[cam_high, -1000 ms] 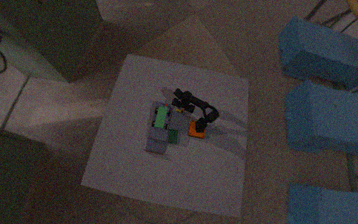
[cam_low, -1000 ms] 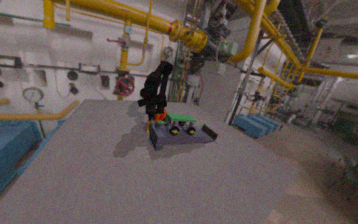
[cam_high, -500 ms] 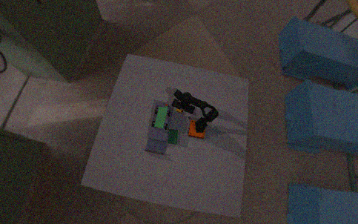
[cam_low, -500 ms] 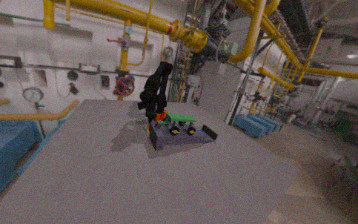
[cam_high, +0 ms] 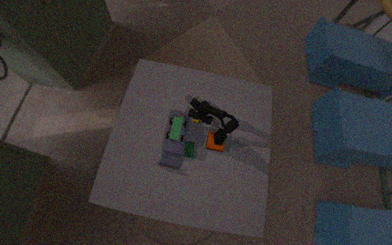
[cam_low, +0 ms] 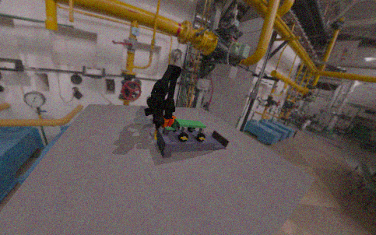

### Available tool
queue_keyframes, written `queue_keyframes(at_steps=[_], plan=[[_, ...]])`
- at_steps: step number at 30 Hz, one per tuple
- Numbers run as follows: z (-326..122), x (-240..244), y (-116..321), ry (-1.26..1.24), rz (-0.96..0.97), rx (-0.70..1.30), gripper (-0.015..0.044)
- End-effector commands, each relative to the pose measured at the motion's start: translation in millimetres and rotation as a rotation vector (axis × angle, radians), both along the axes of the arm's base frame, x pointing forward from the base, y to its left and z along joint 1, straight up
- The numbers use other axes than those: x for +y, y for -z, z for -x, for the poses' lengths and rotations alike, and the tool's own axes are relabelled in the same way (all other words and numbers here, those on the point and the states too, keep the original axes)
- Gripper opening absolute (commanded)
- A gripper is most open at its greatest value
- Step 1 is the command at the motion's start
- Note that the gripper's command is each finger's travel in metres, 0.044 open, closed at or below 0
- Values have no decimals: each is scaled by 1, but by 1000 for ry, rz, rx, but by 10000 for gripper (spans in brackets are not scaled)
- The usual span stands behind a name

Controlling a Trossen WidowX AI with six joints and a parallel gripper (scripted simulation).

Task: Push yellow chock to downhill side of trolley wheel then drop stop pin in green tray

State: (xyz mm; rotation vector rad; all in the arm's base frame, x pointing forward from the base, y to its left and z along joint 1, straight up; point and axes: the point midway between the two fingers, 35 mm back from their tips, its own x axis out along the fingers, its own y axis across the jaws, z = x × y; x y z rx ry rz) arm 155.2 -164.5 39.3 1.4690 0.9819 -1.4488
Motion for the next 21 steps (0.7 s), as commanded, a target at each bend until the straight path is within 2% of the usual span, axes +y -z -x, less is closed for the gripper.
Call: queue_keyframes(at_steps=[1, 20, 21], plan=[[3, 2, 10, 3, -10, 15, 190], [3, 2, 23, 3, -10, 15, 190], [1, 1, 21, 0, -6, 6, 164]])
